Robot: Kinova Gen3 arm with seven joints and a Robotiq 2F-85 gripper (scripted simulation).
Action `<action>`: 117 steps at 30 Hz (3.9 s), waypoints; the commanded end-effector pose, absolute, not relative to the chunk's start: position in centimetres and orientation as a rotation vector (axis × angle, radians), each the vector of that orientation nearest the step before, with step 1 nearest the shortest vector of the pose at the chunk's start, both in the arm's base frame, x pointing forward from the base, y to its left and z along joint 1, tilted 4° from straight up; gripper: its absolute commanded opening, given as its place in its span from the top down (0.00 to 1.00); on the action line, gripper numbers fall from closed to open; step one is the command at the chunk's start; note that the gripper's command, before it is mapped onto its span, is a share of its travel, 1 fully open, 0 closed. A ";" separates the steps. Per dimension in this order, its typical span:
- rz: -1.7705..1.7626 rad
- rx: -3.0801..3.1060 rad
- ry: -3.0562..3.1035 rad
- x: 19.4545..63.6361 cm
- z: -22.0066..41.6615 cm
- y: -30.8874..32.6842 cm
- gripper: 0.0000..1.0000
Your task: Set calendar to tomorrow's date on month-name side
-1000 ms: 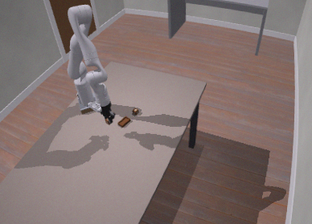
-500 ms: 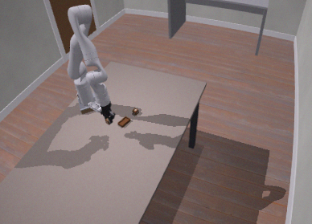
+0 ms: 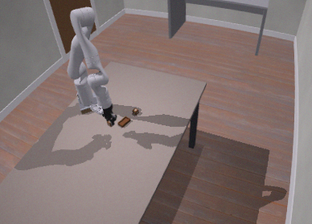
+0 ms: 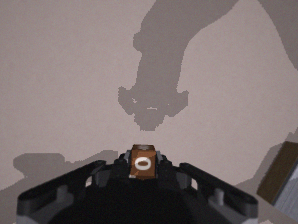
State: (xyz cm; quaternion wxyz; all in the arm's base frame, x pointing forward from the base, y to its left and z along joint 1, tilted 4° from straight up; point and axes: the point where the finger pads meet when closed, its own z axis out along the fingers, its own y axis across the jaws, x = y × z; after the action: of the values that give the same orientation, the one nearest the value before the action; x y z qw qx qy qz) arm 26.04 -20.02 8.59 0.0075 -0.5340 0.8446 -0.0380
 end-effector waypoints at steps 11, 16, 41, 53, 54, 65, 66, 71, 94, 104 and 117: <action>-0.100 -1.662 2.660 25.7 2.7 -20.4 0.74; -0.100 -1.662 2.660 25.7 1.7 -20.4 0.74; -0.099 -1.662 2.660 25.7 1.0 -20.5 0.74; -0.099 -1.662 2.660 25.7 1.0 -20.5 0.74; -0.099 -1.662 2.660 25.7 1.0 -20.5 0.74; -0.099 -1.662 2.660 25.7 1.0 -20.5 0.74; -0.099 -1.662 2.660 25.7 1.0 -20.5 0.74; -0.099 -1.662 2.660 25.8 1.0 -20.5 0.74; -0.099 -1.662 2.660 25.8 1.0 -20.5 0.74; -0.100 -1.662 2.660 25.8 0.9 -20.5 0.74; -0.099 -1.662 2.660 25.8 0.7 -20.5 0.74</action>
State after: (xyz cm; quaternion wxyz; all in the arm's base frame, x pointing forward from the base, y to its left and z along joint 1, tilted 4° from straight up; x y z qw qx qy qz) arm 25.80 -20.45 0.67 0.0019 -0.5301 0.8474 -0.0316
